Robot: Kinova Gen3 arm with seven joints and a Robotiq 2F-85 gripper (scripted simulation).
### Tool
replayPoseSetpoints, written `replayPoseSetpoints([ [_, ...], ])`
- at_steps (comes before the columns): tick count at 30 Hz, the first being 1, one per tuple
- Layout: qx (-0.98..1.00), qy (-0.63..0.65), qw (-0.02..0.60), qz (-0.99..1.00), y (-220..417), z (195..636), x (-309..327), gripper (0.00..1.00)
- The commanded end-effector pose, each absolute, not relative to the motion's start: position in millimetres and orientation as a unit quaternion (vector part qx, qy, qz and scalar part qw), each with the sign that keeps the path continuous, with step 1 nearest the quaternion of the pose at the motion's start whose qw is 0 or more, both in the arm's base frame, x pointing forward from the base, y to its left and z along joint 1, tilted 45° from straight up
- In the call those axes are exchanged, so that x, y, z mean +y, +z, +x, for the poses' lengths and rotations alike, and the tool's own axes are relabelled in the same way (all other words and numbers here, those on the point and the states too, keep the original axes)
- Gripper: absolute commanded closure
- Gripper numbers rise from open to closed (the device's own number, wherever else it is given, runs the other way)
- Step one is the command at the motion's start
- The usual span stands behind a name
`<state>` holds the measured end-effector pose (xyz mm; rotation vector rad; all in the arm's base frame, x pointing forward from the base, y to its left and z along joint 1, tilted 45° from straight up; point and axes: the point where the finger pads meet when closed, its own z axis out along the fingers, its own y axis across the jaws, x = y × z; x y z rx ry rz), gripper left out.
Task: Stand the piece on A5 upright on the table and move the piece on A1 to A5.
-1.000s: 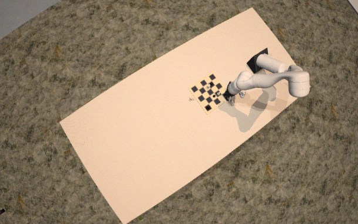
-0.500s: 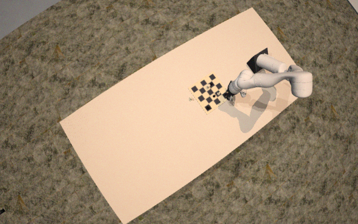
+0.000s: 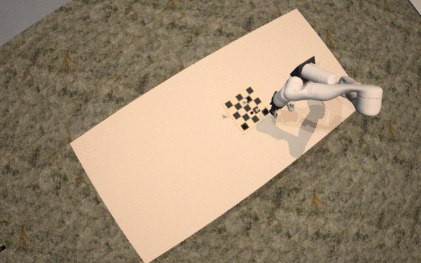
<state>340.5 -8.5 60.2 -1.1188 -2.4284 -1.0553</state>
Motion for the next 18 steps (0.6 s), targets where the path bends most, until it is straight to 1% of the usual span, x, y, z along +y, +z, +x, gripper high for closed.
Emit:
replayPoseSetpoints([
  [1,-0.839,-0.361,0.123,-0.388,66.3,344.5,-17.2,0.63],
  [8,-0.839,-0.361,0.123,-0.388,69.7,344.1,-20.6,0.63],
  [9,-0.839,-0.361,0.123,-0.388,69.7,344.1,-20.6,0.00],
  [18,-0.839,-0.361,0.123,-0.388,69.7,344.1,-20.6,0.00],
])
